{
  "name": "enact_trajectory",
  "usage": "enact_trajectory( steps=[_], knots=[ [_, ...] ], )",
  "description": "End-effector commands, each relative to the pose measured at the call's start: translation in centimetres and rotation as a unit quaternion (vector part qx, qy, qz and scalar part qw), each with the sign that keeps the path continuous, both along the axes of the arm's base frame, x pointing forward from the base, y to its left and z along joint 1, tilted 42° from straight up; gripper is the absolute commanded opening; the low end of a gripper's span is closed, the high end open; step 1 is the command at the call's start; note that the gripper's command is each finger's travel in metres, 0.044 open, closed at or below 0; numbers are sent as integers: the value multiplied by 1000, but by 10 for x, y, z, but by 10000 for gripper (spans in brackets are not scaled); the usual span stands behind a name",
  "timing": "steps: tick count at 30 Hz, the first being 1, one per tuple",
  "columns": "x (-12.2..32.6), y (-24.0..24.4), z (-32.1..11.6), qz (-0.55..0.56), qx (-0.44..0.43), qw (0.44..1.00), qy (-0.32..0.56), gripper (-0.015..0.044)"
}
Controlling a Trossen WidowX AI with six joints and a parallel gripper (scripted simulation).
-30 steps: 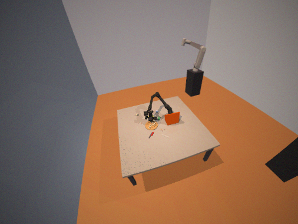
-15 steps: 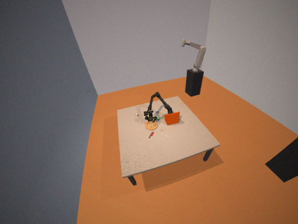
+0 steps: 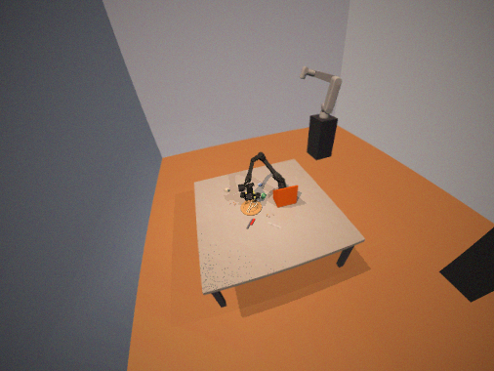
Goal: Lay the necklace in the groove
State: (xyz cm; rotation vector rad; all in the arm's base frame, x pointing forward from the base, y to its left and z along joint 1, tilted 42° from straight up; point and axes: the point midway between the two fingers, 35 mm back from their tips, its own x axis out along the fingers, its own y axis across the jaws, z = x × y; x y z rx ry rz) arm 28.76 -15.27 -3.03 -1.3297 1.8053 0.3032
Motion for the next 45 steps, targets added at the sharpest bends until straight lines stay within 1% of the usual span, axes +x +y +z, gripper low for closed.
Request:
enact_trajectory(
  steps=[1,12,14,19,24,32,34,45],
  knots=[
    [0,0,1,-1,0,1000,-2,440],
    [0,0,1,-1,0,1000,-2,440],
    [1,4,3,-10,0,1000,-10,387],
    [6,30,16,-68,-5,996,-62,256],
    [6,31,17,-70,-5,996,-64,125],
    [5,20,5,-70,-5,996,-64,120],
    [8,25,12,-69,-6,995,-68,120],
    [6,16,1,-69,-6,995,-66,120]
  ],
)
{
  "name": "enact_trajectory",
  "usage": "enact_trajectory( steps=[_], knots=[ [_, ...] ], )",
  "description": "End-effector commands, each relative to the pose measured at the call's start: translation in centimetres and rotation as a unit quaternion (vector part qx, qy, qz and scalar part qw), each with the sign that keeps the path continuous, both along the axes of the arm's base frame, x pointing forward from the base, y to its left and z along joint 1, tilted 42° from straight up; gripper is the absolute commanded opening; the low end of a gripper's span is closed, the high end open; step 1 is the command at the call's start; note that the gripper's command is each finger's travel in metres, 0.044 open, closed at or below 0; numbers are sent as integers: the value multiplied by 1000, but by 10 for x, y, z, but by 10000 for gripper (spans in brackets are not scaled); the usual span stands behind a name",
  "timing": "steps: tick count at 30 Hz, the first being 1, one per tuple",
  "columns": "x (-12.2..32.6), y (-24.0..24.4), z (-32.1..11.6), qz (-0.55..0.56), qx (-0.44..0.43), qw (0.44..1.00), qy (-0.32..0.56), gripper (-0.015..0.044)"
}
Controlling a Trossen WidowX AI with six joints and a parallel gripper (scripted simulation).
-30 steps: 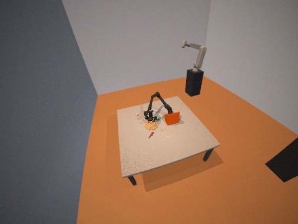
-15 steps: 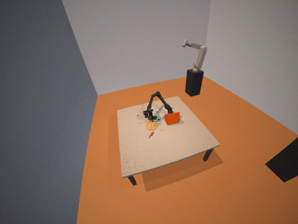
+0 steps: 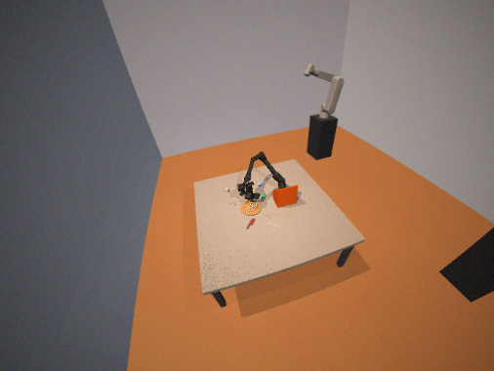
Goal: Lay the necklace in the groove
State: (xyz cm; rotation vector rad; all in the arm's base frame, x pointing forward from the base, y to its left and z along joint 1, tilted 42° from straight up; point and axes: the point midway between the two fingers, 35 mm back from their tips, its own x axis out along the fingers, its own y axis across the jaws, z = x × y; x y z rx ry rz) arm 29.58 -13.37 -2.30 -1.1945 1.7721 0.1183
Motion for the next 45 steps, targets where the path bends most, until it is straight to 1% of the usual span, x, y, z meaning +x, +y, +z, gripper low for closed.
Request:
enact_trajectory(
  steps=[1,11,18,22,23,45],
  knots=[
    [-2,-5,-8,1,1,1000,5,120],
    [-5,-15,-20,1,1,1000,8,120],
    [-5,-15,-20,1,1,1000,8,120],
    [-4,-15,-18,-1,0,1000,5,15],
    [-4,-15,-18,-1,0,1000,5,0],
    [-4,-15,-18,-1,0,1000,5,0]
  ],
)
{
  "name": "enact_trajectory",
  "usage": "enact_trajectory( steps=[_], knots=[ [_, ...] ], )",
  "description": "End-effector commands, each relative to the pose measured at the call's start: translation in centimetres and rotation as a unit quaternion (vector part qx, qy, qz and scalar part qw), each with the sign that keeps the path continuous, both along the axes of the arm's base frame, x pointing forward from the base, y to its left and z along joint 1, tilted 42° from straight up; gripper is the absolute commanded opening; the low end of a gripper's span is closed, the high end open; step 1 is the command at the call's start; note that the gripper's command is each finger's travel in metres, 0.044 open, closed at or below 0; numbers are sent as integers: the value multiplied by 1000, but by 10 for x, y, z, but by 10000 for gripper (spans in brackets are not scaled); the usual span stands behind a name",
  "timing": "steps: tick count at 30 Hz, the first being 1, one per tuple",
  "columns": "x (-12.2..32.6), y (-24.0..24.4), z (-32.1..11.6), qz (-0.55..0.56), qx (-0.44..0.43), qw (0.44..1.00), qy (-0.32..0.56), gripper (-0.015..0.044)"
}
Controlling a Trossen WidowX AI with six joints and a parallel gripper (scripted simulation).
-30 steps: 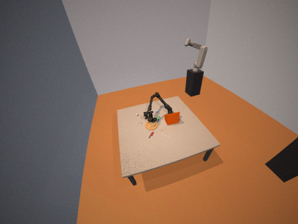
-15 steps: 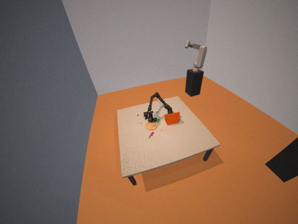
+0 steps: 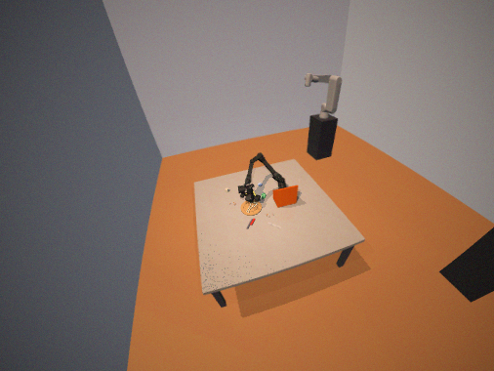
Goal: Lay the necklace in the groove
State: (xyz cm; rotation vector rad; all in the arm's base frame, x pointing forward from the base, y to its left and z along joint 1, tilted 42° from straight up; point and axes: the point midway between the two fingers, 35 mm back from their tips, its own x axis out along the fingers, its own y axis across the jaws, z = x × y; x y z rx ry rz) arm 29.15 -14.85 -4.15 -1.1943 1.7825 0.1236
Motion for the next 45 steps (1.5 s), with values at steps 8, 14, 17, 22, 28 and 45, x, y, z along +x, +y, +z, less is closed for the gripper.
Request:
enact_trajectory(
  steps=[8,14,17,22,28,45],
  knots=[
    [0,1,1,0,0,1000,0,0],
    [0,5,4,2,1,1000,2,0],
    [0,4,4,2,1,1000,2,0],
    [3,-5,12,2,1,1000,2,0],
    [3,-5,12,2,1,1000,2,0],
    [3,-9,10,0,-1,1000,-1,131]
  ],
)
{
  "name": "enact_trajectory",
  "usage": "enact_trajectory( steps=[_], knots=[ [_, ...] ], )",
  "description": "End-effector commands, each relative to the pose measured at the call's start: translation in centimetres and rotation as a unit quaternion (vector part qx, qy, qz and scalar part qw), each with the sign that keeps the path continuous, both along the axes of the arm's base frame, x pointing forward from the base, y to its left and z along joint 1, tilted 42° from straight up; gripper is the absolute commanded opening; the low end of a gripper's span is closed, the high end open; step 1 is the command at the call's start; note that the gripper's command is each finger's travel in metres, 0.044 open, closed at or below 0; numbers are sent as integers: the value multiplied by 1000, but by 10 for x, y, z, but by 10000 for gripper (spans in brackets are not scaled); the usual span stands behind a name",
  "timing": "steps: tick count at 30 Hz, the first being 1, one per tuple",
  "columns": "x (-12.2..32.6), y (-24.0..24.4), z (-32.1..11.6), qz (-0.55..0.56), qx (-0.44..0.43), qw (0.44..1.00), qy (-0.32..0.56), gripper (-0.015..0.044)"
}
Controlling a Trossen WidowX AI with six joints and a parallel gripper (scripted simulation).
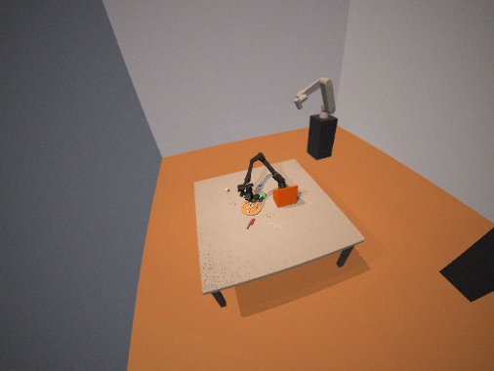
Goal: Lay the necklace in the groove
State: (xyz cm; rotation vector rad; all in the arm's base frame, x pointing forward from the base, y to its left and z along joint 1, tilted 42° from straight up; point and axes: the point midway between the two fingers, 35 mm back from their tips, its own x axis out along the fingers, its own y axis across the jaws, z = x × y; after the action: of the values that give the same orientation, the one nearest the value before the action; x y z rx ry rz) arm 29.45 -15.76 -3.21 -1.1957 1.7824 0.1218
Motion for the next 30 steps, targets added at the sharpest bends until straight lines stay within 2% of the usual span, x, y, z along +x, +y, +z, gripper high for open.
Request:
enact_trajectory(
  steps=[1,12,30],
  knots=[
    [0,0,0,0,0,1000,0,157],
    [-1,1,1,1,0,1000,3,440],
    [0,4,3,1,2,1000,3,440]
  ],
)
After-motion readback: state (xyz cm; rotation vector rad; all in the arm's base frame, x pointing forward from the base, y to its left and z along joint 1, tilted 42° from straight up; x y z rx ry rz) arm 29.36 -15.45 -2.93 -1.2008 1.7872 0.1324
